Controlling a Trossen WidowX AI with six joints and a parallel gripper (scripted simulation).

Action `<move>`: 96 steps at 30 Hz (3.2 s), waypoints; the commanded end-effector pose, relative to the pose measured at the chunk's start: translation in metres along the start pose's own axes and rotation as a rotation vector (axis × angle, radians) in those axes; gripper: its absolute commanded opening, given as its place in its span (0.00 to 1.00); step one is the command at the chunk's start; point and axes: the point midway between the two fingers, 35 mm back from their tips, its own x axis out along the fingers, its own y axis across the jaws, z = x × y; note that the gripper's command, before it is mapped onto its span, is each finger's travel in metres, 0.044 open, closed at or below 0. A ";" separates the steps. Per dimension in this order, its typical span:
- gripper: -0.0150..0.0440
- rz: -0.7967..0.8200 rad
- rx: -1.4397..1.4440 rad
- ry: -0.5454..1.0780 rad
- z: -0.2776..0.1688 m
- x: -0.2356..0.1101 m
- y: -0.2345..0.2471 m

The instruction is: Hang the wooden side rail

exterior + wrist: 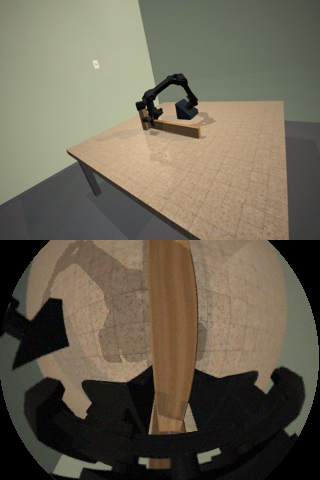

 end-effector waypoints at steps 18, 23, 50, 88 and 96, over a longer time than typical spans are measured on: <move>0.25 -0.016 0.000 0.006 -0.005 -0.005 -0.002; 0.25 -0.016 0.000 0.006 -0.006 -0.004 -0.002; 0.25 -0.016 0.000 0.007 -0.009 -0.002 0.001; 0.25 -0.016 0.000 0.007 -0.012 -0.004 0.000; 0.25 -0.016 0.000 0.007 -0.012 -0.003 0.000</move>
